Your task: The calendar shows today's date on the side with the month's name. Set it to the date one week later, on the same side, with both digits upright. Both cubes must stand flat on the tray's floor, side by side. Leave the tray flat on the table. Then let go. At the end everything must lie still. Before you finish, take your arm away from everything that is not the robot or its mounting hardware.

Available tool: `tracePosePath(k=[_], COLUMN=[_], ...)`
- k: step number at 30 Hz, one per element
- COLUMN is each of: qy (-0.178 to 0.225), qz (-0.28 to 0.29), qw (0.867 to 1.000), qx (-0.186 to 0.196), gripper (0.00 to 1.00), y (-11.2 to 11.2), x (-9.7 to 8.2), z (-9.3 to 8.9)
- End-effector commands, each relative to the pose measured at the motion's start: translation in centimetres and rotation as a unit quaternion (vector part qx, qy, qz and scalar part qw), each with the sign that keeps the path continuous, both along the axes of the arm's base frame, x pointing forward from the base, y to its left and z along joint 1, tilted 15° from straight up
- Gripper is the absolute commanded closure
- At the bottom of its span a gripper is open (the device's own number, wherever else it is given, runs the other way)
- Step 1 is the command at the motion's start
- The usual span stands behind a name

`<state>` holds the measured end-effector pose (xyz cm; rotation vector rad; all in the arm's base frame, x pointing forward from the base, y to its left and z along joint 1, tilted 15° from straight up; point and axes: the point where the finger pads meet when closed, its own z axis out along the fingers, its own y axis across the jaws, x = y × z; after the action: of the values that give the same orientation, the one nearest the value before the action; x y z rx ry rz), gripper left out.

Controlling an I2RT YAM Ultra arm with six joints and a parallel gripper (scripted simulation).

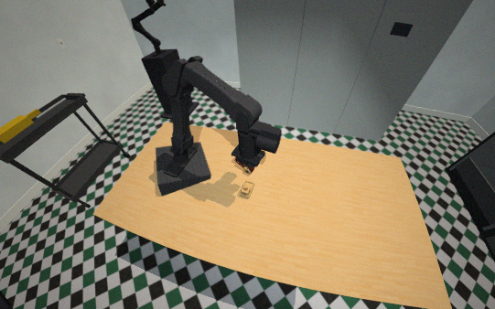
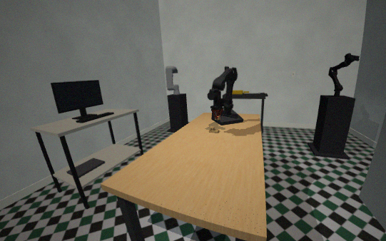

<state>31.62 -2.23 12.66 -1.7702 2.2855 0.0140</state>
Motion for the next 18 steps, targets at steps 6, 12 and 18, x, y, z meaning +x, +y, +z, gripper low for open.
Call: tracePosePath(k=[6, 12, 18], qy=[0.017, 0.033, 0.043], qz=[-0.157, -0.25, -0.311], qw=[0.987, 0.966, 0.947], qx=[0.031, 0.051, 0.063], gripper=[0.74, 0.74, 0.74], y=[1.2, 2.4, 3.1], x=[0.4, 0.6, 0.6], z=[0.6, 0.7, 0.8])
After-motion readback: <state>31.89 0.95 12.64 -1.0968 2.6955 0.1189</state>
